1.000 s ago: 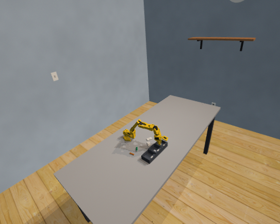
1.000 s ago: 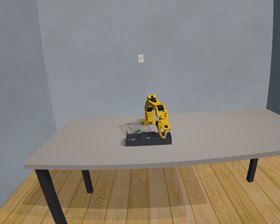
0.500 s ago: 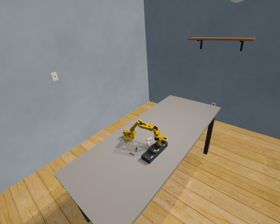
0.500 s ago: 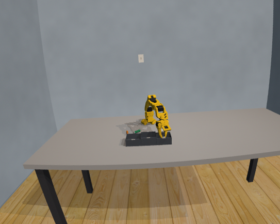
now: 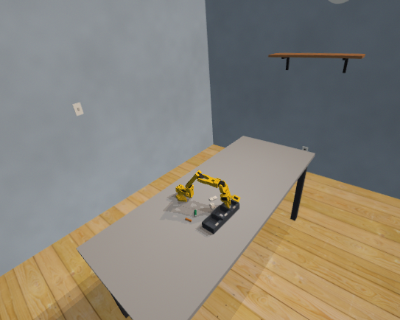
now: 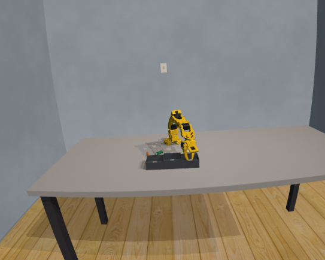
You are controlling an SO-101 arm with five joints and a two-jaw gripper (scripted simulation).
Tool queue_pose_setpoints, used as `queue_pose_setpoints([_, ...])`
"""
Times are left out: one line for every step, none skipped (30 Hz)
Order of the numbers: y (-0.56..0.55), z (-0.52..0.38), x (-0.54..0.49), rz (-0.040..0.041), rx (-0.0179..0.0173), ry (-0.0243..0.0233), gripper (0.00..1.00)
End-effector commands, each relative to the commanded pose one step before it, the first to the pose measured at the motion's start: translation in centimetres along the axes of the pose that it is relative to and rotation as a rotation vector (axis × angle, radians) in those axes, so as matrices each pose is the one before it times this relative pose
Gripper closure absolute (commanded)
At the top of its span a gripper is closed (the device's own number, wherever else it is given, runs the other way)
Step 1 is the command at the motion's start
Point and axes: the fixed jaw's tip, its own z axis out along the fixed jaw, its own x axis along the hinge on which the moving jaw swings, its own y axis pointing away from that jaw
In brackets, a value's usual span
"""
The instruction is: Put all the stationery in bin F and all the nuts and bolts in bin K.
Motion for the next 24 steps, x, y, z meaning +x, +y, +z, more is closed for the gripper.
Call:
queue_pose_setpoints([0.196, -1.1956, -1.017, 0.00232, -0.00318, -0.06252, 1.00])
queue_pose_setpoints([0.000, 0.0000, 0.000, 0.00000, 0.00000, 0.00000, 1.00])
queue_pose_setpoints([0.000, 0.0000, 0.000, 0.00000, 0.00000, 0.00000, 1.00])
queue_pose_setpoints([0.000, 0.0000, 0.000, 0.00000, 0.00000, 0.00000, 1.00])
queue_pose_setpoints([0.000, 0.0000, 0.000, 0.00000, 0.00000, 0.00000, 0.99])
queue_pose_setpoints([0.000, 0.0000, 0.000, 0.00000, 0.00000, 0.00000, 0.99])
queue_pose_setpoints([0.000, 0.0000, 0.000, 0.00000, 0.00000, 0.00000, 0.99])
queue_pose_setpoints([0.000, 0.0000, 0.000, 0.00000, 0.00000, 0.00000, 0.98])
queue_pose_setpoints([0.000, 0.0000, 0.000, 0.00000, 0.00000, 0.00000, 0.97])
queue_pose_setpoints([0.000, 0.0000, 0.000, 0.00000, 0.00000, 0.00000, 0.96])
queue_pose_setpoints([0.000, 0.0000, 0.000, 0.00000, 0.00000, 0.00000, 0.95])
queue_pose_setpoints([0.000, 0.0000, 0.000, 0.00000, 0.00000, 0.00000, 0.95])
queue_pose_setpoints([0.000, 0.0000, 0.000, 0.00000, 0.00000, 0.00000, 0.93])
queue_pose_setpoints([0.000, 0.0000, 0.000, 0.00000, 0.00000, 0.00000, 0.92])
queue_pose_setpoints([0.000, 0.0000, 0.000, 0.00000, 0.00000, 0.00000, 0.91])
queue_pose_setpoints([0.000, 0.0000, 0.000, 0.00000, 0.00000, 0.00000, 0.91])
queue_pose_setpoints([0.000, 0.0000, 0.000, 0.00000, 0.00000, 0.00000, 0.91])
queue_pose_setpoints([0.000, 0.0003, 0.000, 0.00000, 0.00000, 0.00000, 0.90])
queue_pose_setpoints([0.000, 0.0000, 0.000, 0.00000, 0.00000, 0.00000, 0.89])
queue_pose_setpoints([0.000, 0.0000, 0.000, 0.00000, 0.00000, 0.00000, 0.88])
queue_pose_setpoints([0.000, 0.0000, 0.000, 0.00000, 0.00000, 0.00000, 0.87])
queue_pose_setpoints([0.000, 0.0000, 0.000, 0.00000, 0.00000, 0.00000, 0.86])
queue_pose_setpoints([0.000, 0.0000, 0.000, 0.00000, 0.00000, 0.00000, 0.86])
queue_pose_setpoints([0.000, 0.0000, 0.000, 0.00000, 0.00000, 0.00000, 0.85])
